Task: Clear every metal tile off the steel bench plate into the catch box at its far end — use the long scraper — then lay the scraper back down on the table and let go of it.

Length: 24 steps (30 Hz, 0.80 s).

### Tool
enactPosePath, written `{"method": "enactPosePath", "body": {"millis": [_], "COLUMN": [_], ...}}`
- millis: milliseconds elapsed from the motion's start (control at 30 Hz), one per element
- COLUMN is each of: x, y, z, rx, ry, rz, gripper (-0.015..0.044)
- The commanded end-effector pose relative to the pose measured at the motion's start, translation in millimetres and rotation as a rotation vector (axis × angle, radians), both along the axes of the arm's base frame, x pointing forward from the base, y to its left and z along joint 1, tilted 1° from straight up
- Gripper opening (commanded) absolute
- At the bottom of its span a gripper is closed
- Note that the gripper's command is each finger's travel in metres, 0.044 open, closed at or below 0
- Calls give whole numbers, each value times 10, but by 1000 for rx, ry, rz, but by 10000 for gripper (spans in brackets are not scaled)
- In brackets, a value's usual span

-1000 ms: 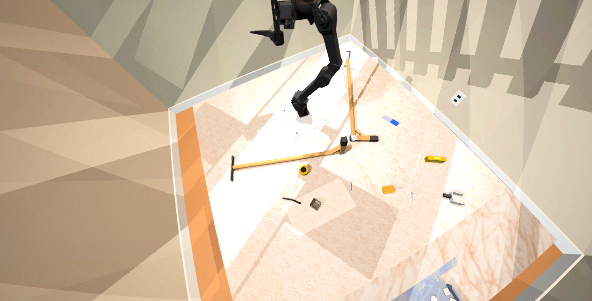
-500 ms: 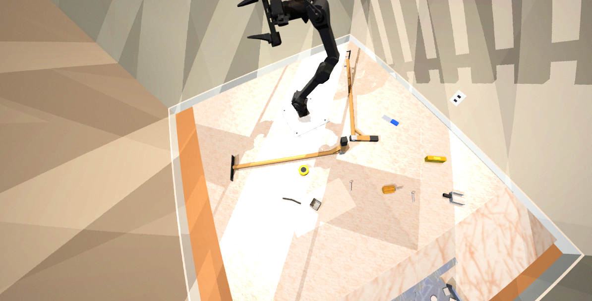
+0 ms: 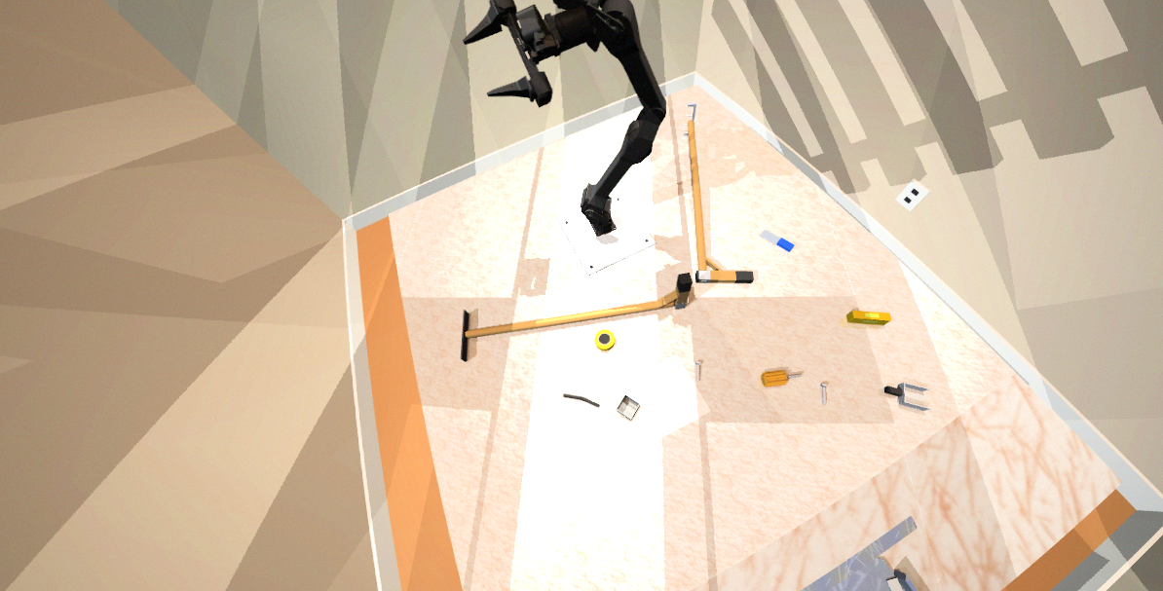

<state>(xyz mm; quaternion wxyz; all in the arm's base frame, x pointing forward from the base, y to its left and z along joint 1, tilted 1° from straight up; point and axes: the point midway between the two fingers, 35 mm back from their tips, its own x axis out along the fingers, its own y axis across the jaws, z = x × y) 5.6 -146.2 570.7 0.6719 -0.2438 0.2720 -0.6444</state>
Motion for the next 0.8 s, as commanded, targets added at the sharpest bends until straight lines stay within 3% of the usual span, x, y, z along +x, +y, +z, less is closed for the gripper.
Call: {"method": "enactPosePath", "body": {"millis": [0, 767], "x": [-28, 54], "y": [-88, -390], "z": [-70, -448], "rx": [38, 248], "ry": [-57, -325], "rz": [10, 56], "gripper": [440, 440]}}
